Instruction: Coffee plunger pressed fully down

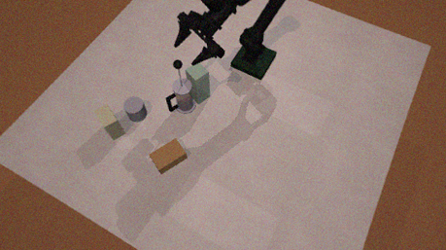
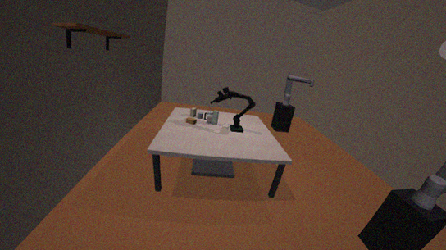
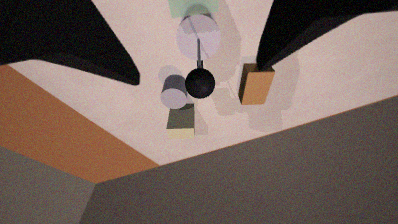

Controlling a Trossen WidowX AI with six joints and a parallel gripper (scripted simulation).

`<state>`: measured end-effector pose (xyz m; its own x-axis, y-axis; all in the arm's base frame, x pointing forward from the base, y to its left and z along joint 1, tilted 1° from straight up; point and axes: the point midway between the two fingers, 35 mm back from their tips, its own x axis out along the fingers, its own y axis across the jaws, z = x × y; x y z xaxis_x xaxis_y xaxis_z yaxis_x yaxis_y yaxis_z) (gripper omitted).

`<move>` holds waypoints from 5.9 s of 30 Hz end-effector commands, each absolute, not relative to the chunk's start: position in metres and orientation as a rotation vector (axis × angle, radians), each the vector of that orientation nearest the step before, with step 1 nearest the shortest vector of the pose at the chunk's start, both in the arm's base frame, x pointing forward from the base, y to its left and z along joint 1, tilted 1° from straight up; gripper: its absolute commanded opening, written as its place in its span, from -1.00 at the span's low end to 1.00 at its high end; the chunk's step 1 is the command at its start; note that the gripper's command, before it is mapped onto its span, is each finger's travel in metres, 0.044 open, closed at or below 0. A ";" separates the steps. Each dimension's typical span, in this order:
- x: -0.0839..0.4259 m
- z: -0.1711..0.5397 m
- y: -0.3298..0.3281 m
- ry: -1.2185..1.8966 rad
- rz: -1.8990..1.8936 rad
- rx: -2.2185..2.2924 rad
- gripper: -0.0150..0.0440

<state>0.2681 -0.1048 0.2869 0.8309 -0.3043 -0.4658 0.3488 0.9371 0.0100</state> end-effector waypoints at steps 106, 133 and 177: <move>0.316 0.173 -0.121 0.476 -0.350 0.099 -0.08; 0.330 0.168 -0.125 0.475 -0.350 0.099 -0.08; 0.336 0.175 -0.128 0.462 -0.348 0.091 -0.08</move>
<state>0.3364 -0.1279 0.1751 0.8384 -0.3083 -0.4496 0.3487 0.9372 0.0075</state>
